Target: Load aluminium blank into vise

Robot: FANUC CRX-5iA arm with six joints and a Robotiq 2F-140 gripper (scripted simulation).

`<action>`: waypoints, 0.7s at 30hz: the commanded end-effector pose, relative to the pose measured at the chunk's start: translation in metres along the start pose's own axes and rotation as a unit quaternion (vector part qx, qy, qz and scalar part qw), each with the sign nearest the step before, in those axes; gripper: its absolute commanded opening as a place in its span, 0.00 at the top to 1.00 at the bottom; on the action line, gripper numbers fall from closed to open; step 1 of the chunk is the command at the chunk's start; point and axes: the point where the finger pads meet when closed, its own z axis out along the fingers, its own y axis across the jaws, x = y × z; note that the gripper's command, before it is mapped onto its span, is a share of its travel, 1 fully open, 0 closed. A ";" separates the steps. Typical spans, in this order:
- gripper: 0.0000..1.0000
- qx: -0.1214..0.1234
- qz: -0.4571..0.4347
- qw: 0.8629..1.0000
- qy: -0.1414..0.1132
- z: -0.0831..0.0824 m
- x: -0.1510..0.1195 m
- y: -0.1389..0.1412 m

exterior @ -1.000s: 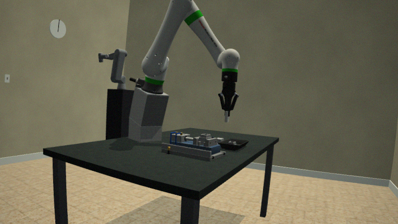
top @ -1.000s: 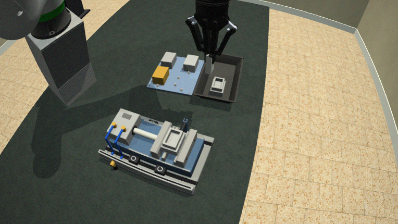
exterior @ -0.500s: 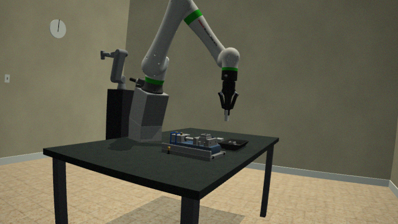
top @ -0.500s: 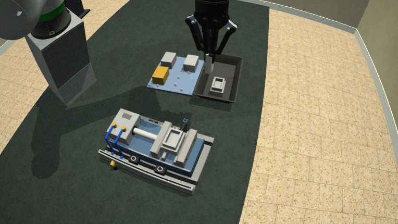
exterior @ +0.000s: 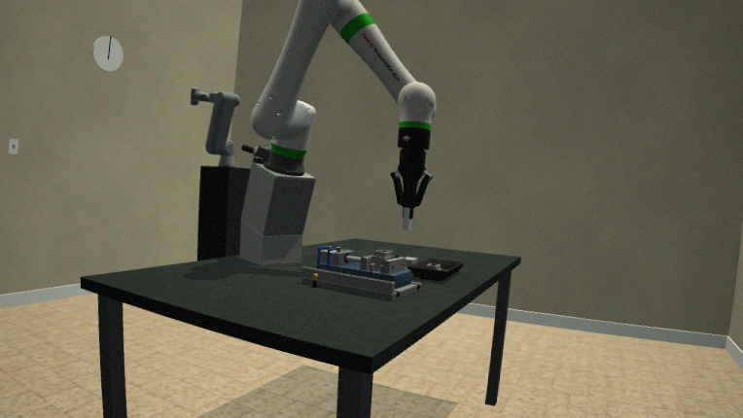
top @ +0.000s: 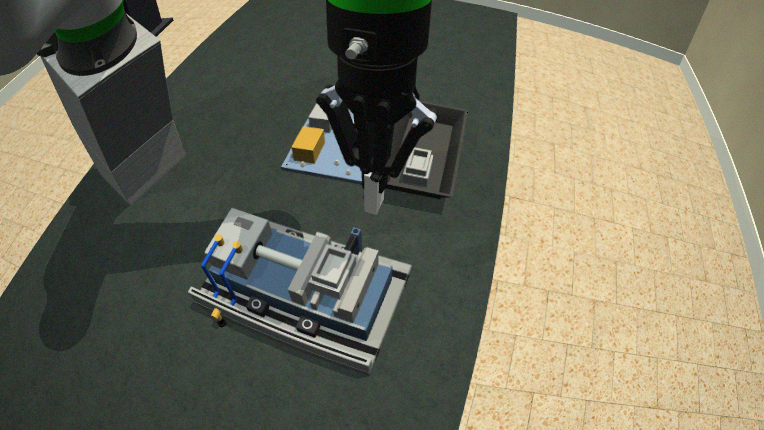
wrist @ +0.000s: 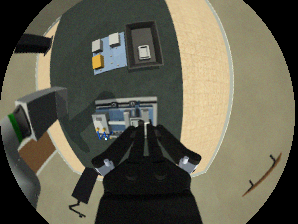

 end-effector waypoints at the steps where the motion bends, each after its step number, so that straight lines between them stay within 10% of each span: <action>1: 1.00 0.003 -0.001 1.000 0.005 0.001 -0.042 -0.001; 21: 1.00 -0.008 -0.003 1.000 0.004 -0.005 -0.200 -0.038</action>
